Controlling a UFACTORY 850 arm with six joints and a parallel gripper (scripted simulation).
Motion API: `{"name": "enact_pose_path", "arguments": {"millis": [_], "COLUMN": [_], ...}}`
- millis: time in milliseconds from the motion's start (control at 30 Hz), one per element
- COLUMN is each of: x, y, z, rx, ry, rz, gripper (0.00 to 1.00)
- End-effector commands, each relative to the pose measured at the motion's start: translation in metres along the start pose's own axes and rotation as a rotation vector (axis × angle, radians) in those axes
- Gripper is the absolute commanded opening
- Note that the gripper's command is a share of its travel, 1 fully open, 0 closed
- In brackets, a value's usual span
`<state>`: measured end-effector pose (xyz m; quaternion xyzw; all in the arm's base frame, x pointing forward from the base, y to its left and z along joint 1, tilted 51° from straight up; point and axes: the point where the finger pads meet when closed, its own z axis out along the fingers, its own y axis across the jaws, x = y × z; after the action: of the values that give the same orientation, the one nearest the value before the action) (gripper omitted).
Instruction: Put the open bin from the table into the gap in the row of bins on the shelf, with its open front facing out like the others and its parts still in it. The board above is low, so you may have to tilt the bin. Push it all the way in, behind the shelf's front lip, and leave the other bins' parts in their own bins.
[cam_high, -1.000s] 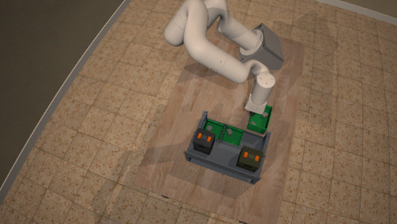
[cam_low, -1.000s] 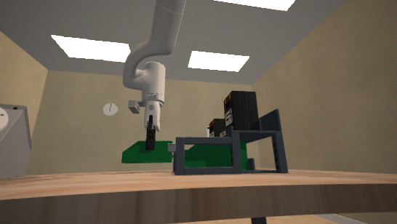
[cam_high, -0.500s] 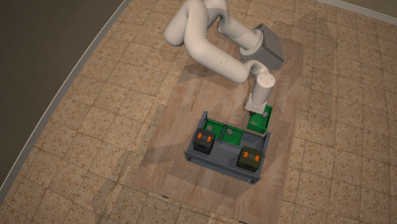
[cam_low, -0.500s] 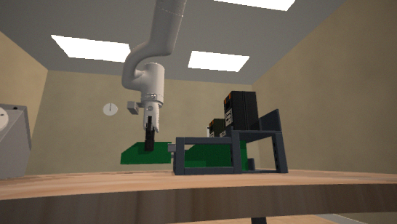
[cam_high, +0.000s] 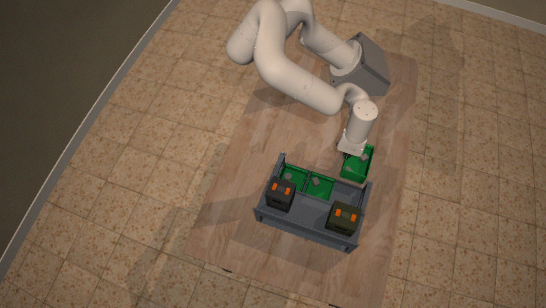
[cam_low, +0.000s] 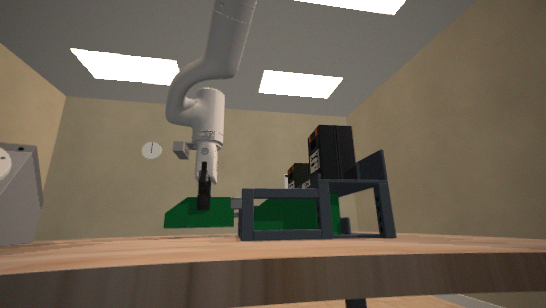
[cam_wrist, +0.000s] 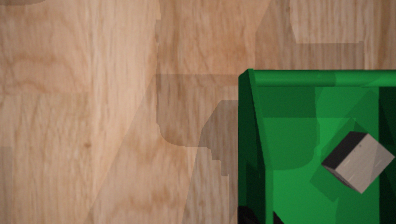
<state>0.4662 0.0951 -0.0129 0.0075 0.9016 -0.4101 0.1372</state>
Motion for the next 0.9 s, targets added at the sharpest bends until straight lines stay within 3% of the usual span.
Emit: {"name": "enact_pose_path", "arguments": {"millis": [0, 867], "x": [0.0043, 0.0101], "y": [0.0003, 0.0003], "z": [0.0061, 0.0142], "rx": [-0.001, -0.001], "ry": [-0.001, -0.001], "rz": [0.0, 0.0], "gripper": [0.0, 0.0]}}
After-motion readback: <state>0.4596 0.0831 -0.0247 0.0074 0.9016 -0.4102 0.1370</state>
